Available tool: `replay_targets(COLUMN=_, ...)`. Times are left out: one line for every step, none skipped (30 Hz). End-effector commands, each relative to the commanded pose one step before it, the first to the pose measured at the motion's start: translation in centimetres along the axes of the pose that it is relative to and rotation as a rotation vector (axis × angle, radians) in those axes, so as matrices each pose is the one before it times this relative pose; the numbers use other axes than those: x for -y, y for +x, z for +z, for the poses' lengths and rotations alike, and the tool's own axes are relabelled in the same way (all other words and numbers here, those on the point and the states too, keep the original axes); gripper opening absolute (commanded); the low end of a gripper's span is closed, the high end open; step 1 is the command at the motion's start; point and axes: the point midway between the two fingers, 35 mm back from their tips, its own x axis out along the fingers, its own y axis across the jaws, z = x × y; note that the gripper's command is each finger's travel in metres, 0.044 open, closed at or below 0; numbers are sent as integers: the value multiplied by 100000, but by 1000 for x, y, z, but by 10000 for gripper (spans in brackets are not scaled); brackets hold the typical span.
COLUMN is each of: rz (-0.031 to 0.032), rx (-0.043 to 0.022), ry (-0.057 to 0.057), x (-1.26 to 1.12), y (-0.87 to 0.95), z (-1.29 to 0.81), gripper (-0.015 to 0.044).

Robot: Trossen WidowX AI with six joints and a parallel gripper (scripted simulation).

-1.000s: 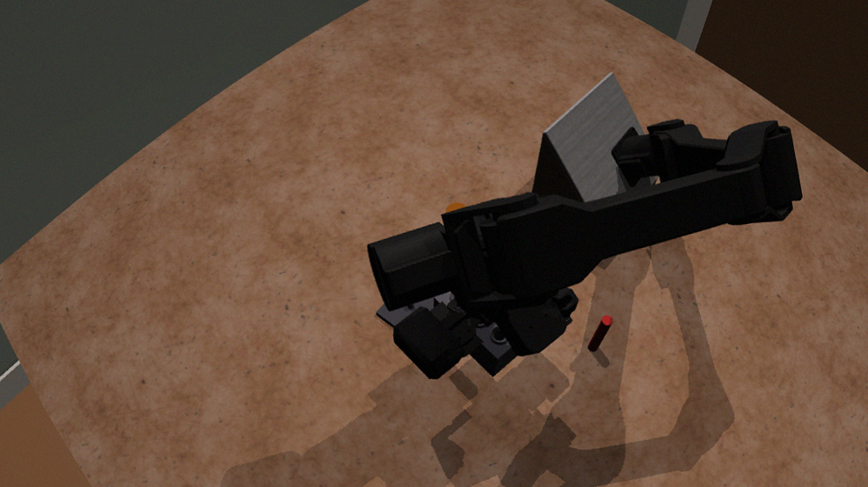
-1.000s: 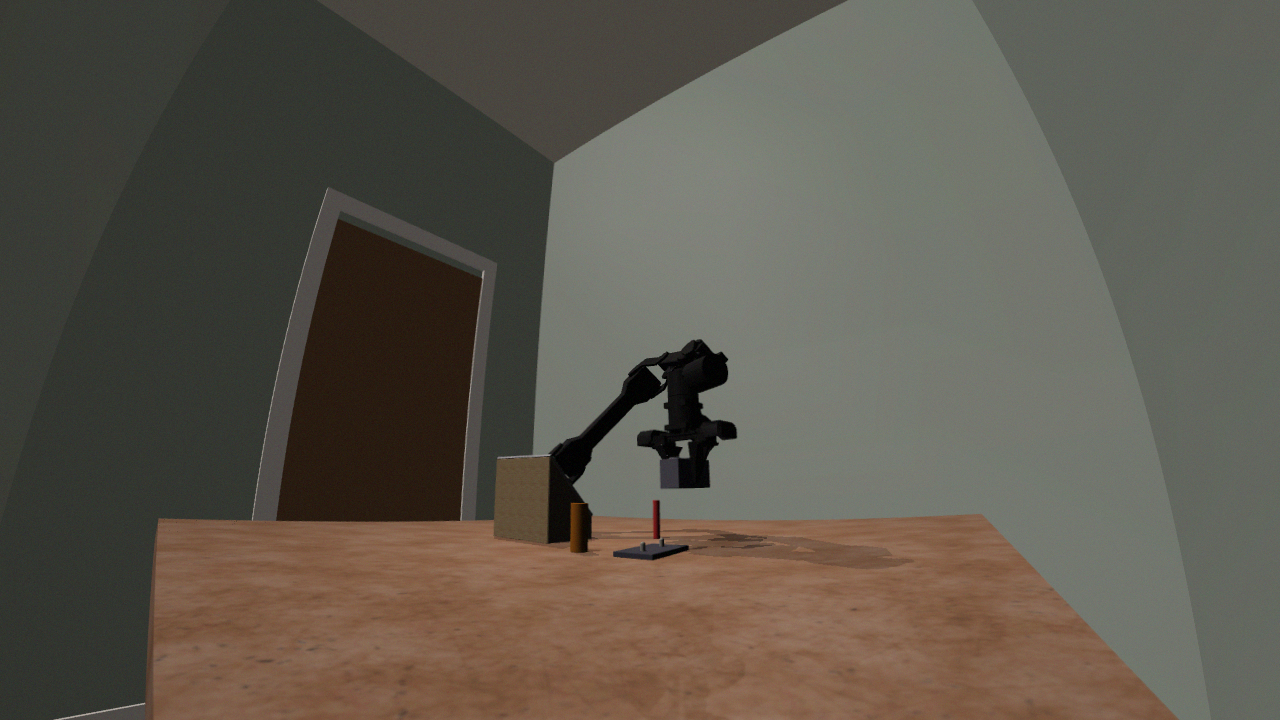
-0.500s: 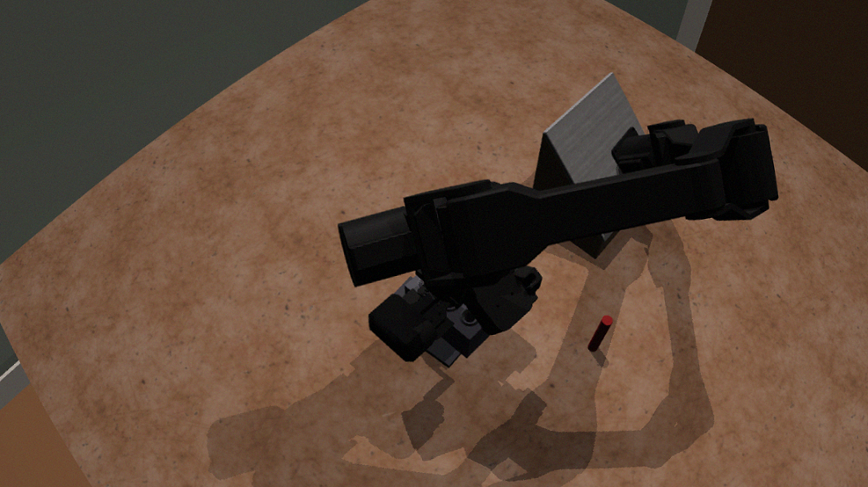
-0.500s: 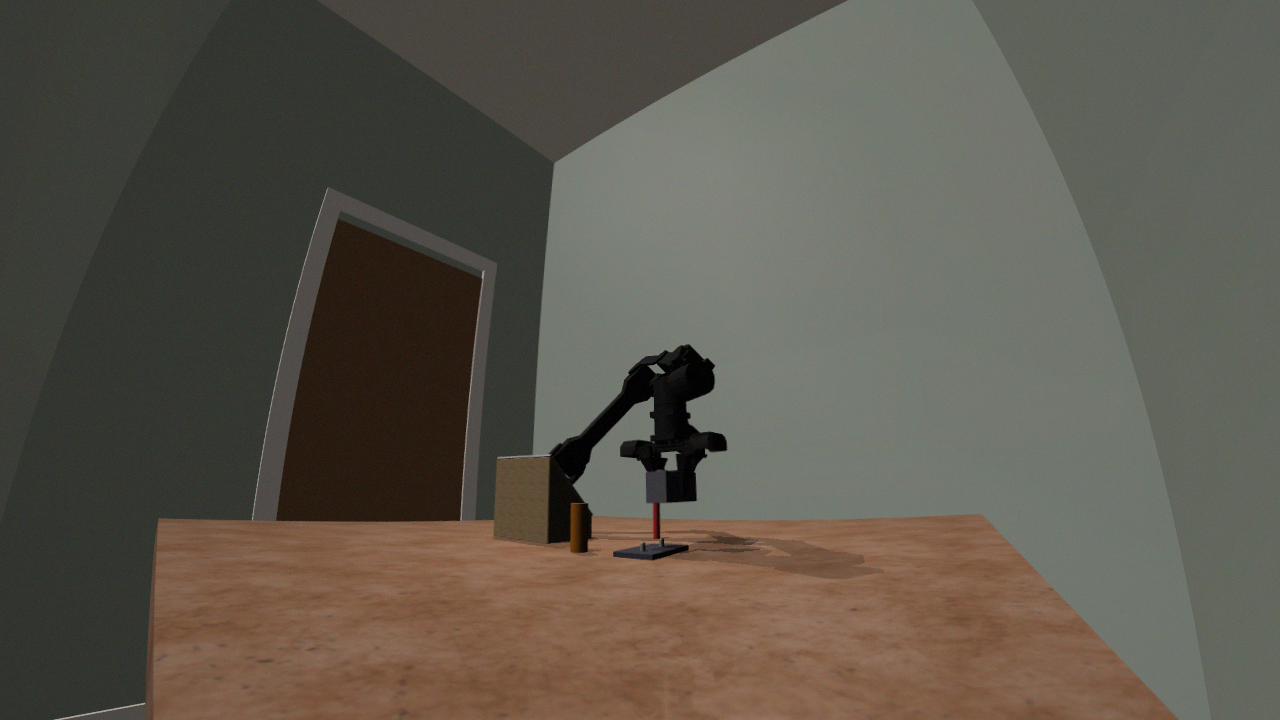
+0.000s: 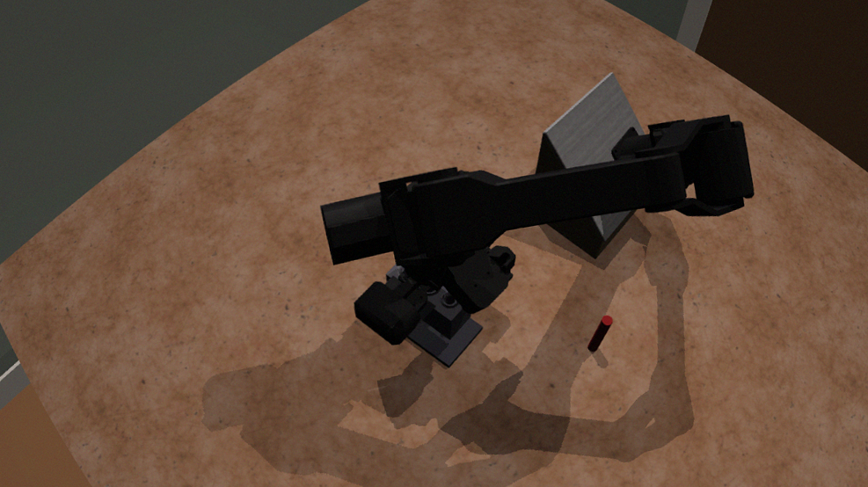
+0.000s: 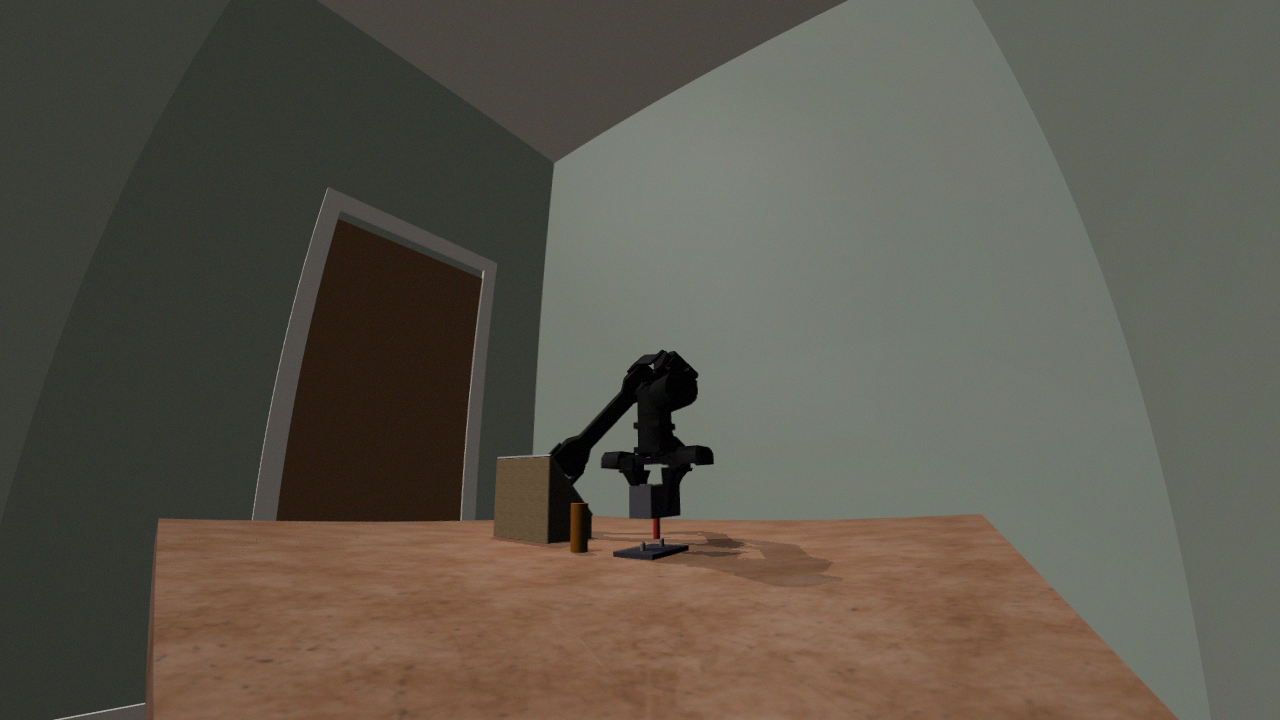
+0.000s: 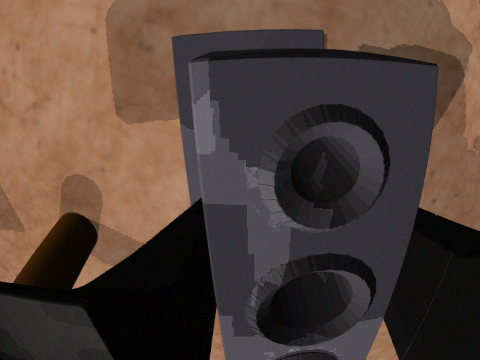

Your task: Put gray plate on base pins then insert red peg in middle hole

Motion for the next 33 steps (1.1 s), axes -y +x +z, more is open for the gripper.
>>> replay_targets(rz=1037, rx=476, ry=-225, x=-442, y=552, z=-422, gripper=0)
replay_targets(rz=0, rx=0, ry=0, x=19, y=-43, z=23, gripper=0)
replay_targets(rz=0, rx=0, ry=0, x=0, y=0, z=0, gripper=0)
replay_targets(rz=0, rx=0, ry=0, x=-17, y=20, z=-8, gripper=0)
replay_targets(rz=0, rx=0, ry=0, x=-10, y=12, z=-5, gripper=0)
replay_targets(rz=0, rx=0, ry=0, x=0, y=0, z=0, gripper=0)
replay_targets(rz=0, rx=0, ry=0, x=-7, y=9, z=-5, gripper=0)
replay_targets(rz=0, rx=0, ry=0, x=0, y=0, z=0, gripper=0)
replay_targets(rz=0, rx=0, ry=0, x=0, y=0, z=0, gripper=0)
replay_targets(rz=0, rx=0, ry=0, x=0, y=0, z=0, gripper=0)
replay_targets(rz=0, rx=0, ry=0, x=0, y=0, z=0, gripper=0)
replay_targets(rz=0, rx=0, ry=0, x=0, y=0, z=0, gripper=0)
replay_targets(rz=0, rx=0, ry=0, x=0, y=0, z=0, gripper=0)
replay_targets(rz=0, rx=0, ry=0, x=0, y=0, z=0, gripper=0)
replay_targets(rz=0, rx=0, ry=0, x=0, y=0, z=0, gripper=0)
replay_targets(rz=0, rx=0, ry=0, x=0, y=0, z=0, gripper=0)
replay_targets(rz=0, rx=0, ry=0, x=0, y=0, z=0, gripper=0)
replay_targets(rz=0, rx=0, ry=0, x=0, y=0, z=0, gripper=0)
replay_targets(rz=0, rx=0, ry=0, x=0, y=0, z=0, gripper=0)
replay_targets(rz=0, rx=0, ry=0, x=0, y=0, z=0, gripper=0)
replay_targets(rz=0, rx=0, ry=0, x=0, y=0, z=0, gripper=0)
replay_targets(rz=0, rx=0, ry=0, x=0, y=0, z=0, gripper=0)
replay_targets(rz=0, rx=0, ry=0, x=0, y=0, z=0, gripper=0)
replay_targets(rz=0, rx=0, ry=0, x=0, y=0, z=0, gripper=0)
replay_targets(rz=0, rx=0, ry=0, x=0, y=0, z=0, gripper=0)
replay_targets(rz=0, rx=0, ry=0, x=0, y=0, z=0, gripper=0)
replay_targets(rz=0, rx=0, ry=0, x=0, y=0, z=0, gripper=0)
replay_targets(rz=0, rx=0, ry=0, x=0, y=0, z=0, gripper=0)
replay_targets(rz=0, rx=0, ry=0, x=0, y=0, z=0, gripper=0)
replay_targets(rz=0, rx=0, ry=0, x=0, y=0, z=0, gripper=0)
replay_targets(rz=1, rx=0, ry=1, x=-39, y=36, z=-25, gripper=0)
replay_targets(rz=2, rx=0, ry=2, x=-85, y=76, z=-53, gripper=0)
replay_targets(rz=1, rx=0, ry=1, x=-54, y=48, z=-34, gripper=0)
